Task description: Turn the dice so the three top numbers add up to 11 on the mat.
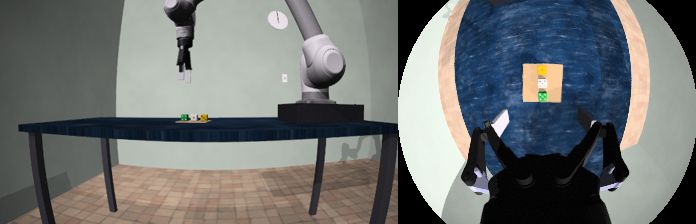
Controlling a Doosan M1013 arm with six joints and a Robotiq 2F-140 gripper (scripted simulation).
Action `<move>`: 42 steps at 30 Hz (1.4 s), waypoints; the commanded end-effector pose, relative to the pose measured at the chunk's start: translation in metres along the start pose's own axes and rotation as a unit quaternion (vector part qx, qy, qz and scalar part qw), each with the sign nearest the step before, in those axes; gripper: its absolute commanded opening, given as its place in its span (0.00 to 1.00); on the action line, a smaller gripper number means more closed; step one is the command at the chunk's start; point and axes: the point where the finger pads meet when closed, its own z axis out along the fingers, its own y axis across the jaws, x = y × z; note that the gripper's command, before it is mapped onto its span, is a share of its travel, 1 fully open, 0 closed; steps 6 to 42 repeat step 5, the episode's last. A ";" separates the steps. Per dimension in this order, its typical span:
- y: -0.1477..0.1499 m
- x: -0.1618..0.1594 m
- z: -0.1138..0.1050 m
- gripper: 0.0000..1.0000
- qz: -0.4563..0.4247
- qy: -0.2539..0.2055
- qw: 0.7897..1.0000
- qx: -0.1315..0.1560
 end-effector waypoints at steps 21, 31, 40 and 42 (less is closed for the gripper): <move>0.000 0.000 0.000 1.00 0.000 0.000 1.000 0.000; 0.000 0.000 0.000 1.00 0.000 0.000 1.000 0.000; 0.000 0.000 0.000 1.00 0.000 0.000 1.000 0.000; 0.000 0.000 0.000 1.00 0.000 0.000 1.000 0.000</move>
